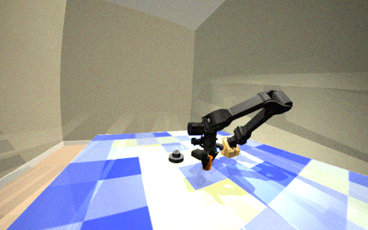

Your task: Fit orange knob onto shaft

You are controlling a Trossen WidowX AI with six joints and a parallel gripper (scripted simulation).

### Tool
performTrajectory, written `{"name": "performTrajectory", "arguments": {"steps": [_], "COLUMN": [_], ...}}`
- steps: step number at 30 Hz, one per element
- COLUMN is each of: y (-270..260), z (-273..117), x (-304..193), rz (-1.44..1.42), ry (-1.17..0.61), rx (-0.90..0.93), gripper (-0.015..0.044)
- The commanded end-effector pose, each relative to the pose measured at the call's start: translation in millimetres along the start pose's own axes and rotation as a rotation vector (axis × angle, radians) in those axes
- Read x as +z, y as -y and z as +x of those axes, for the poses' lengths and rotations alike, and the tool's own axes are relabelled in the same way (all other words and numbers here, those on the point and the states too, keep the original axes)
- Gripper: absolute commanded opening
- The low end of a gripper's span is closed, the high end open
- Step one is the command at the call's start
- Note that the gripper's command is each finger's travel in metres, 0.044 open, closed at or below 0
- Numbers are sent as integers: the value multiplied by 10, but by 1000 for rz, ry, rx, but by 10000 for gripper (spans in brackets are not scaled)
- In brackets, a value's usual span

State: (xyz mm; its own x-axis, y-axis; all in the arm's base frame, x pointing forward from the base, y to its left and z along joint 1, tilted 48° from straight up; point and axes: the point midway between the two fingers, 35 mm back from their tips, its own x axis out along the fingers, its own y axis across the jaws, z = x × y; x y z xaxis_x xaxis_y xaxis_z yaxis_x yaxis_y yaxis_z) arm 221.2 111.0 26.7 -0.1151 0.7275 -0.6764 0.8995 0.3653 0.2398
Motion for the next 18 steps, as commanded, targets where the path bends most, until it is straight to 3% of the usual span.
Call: {"name": "performTrajectory", "arguments": {"steps": [1, 5, 18], "y": [-4, -53, -144], "z": [1, -155, -801], "x": [-7, 23, 62], "rz": [3, 4, 2], "ry": [-5, 3, 15], "rx": [0, 0, -3], "gripper": [85, 0, 0]}}
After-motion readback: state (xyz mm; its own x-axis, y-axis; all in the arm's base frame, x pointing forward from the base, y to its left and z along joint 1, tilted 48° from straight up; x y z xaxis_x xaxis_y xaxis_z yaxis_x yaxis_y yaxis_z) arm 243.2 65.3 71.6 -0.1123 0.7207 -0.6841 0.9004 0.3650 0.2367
